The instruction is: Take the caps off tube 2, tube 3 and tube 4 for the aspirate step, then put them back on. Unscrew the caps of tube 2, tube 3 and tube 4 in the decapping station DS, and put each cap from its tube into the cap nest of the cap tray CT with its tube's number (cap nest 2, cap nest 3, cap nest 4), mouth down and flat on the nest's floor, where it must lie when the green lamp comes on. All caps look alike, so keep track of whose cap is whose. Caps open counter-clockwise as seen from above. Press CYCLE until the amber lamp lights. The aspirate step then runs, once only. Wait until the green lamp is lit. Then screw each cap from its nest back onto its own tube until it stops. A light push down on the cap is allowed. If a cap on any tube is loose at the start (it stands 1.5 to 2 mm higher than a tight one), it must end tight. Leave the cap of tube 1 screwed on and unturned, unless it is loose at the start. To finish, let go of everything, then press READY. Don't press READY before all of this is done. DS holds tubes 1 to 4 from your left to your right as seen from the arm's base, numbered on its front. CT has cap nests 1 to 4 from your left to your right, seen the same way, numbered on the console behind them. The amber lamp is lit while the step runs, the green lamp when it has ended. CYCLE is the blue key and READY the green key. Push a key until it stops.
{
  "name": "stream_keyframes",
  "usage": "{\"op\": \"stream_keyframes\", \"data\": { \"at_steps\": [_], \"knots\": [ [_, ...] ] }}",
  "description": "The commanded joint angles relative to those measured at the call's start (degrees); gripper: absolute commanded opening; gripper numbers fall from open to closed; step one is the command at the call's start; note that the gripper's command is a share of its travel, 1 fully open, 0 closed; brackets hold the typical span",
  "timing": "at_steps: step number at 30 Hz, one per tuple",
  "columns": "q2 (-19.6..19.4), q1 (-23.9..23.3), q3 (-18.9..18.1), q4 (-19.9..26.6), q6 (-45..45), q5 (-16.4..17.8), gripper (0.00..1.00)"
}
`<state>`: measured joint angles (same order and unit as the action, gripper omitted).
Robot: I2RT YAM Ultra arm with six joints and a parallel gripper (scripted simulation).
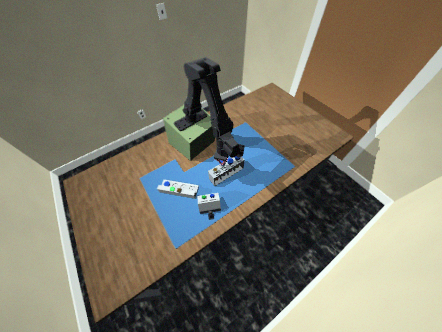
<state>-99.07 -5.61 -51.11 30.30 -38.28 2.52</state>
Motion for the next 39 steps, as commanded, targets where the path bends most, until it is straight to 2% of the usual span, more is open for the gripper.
{"op": "stream_keyframes", "data": {
  "at_steps": [1, 6, 12, 39],
  "knots": [
    [0.6, 0.1, -0.1, 0.0, 0.1, 0.0, 0.00],
    [-0.4, 0.1, 0.3, -1.4, 0.2, 0.0, 0.00],
    [-3.7, 0.3, 1.2, -5.6, 0.3, 0.0, 0.00],
    [-3.9, 0.5, 1.1, -5.8, 0.5, -0.1, 0.00]
  ]
}}
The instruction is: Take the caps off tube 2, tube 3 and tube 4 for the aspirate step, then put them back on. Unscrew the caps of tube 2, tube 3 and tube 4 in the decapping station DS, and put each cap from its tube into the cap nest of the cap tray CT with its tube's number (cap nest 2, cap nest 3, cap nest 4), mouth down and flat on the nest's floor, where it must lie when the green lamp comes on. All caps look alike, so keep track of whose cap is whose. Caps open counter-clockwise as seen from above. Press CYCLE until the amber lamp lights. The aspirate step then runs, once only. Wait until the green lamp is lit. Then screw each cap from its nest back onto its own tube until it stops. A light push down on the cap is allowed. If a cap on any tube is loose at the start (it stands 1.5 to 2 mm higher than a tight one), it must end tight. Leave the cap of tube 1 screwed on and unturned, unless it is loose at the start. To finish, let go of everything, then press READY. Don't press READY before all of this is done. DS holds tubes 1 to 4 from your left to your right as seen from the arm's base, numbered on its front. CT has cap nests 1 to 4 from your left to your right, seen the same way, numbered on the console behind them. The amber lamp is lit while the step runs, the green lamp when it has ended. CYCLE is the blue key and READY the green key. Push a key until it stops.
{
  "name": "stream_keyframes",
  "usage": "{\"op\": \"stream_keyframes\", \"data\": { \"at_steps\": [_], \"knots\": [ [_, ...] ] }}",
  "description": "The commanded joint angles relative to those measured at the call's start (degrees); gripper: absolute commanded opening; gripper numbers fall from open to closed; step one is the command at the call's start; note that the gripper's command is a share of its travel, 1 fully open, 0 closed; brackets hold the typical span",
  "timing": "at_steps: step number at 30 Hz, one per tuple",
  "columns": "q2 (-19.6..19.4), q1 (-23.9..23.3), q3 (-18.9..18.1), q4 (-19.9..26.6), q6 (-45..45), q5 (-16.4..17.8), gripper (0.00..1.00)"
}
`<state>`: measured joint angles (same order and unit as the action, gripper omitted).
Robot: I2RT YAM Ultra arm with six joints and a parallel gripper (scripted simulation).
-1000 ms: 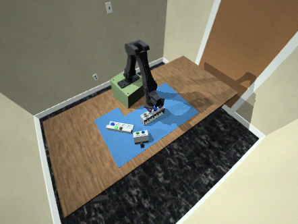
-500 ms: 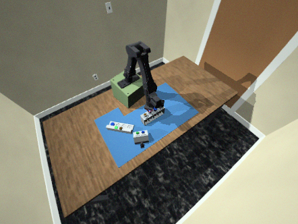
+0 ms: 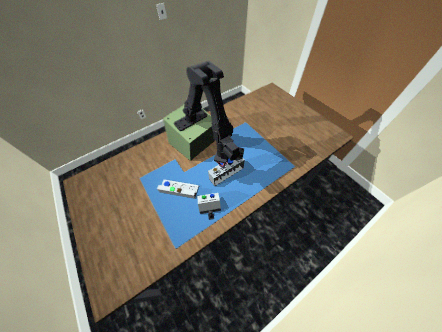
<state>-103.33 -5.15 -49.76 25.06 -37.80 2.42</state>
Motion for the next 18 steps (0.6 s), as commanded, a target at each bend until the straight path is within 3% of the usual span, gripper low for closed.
{"op": "stream_keyframes", "data": {
  "at_steps": [1, 18],
  "knots": [
    [0.3, 0.0, -0.3, -0.5, 0.0, 0.0, 0.00],
    [0.0, 0.3, -0.9, -0.3, 0.3, 0.0, 0.00]
  ]
}}
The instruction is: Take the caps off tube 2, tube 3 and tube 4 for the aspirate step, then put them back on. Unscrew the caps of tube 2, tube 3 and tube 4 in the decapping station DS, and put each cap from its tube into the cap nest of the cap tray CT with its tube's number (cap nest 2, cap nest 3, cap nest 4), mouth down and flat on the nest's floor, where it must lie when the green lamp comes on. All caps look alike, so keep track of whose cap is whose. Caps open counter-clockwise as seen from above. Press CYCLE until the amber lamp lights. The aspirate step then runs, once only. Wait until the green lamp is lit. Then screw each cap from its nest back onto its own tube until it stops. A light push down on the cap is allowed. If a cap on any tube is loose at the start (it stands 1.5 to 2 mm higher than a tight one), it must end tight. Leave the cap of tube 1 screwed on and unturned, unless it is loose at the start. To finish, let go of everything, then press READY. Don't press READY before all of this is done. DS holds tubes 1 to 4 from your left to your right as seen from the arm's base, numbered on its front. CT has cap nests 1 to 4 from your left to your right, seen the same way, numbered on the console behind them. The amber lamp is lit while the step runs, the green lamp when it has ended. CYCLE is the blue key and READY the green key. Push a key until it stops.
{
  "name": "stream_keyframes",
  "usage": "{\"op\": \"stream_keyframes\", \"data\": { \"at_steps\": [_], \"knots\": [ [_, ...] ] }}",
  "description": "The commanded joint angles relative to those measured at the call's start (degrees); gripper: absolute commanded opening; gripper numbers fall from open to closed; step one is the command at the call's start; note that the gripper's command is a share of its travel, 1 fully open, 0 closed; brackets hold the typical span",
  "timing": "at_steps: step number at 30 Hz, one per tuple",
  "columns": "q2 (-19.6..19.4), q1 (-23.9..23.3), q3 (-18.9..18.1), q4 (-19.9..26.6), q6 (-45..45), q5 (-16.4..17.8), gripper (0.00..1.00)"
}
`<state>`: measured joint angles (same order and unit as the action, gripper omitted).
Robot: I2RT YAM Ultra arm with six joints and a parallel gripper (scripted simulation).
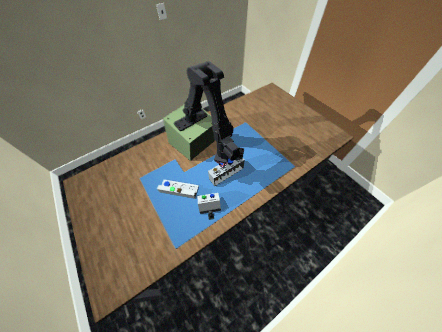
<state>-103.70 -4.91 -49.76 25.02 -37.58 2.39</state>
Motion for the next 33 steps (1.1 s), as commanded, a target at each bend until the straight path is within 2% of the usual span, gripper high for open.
{"op": "stream_keyframes", "data": {
  "at_steps": [1, 33],
  "knots": [
    [0.3, 0.0, -1.0, -0.2, 0.1, 0.0, 0.00],
    [-1.0, 0.1, -0.4, -2.1, 0.2, 0.0, 0.00]
  ]
}}
